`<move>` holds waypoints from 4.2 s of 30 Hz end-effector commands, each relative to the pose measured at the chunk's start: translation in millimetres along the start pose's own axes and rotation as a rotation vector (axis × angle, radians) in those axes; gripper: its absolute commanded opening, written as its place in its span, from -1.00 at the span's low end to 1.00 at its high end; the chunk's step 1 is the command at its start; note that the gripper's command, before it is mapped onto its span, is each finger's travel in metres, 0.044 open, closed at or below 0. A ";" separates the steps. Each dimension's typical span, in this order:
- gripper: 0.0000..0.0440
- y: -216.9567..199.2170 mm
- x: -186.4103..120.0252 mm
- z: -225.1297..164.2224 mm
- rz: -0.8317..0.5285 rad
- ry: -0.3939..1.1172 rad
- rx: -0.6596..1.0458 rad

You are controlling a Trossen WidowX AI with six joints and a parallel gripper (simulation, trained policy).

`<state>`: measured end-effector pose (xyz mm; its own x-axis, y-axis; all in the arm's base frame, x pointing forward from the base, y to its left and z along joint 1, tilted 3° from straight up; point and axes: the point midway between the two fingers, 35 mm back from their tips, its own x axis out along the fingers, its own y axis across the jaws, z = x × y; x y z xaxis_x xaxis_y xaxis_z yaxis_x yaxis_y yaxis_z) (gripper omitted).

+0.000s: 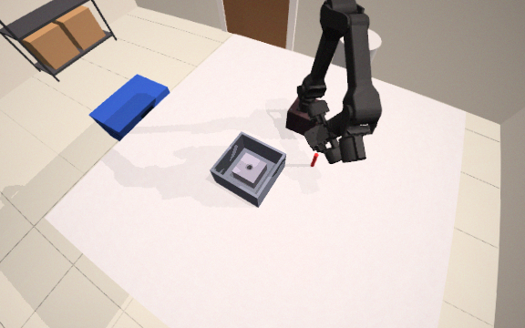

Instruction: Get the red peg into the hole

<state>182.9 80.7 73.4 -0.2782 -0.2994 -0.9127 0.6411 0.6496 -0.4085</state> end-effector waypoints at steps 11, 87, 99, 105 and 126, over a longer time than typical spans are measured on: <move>1.00 26.5 53.7 -7.3 -0.010 -0.031 -0.035; -1.00 -3.6 11.1 130.9 0.034 -0.235 0.221; -1.00 -19.9 33.4 180.1 0.066 -0.196 0.282; -1.00 -22.1 48.0 203.5 0.102 -0.181 0.275; -0.02 -6.1 104.1 241.6 0.219 -0.098 0.128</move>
<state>317.0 -118.9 -8.9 -0.0587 -0.2544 -0.9653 0.7765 0.5960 -0.2044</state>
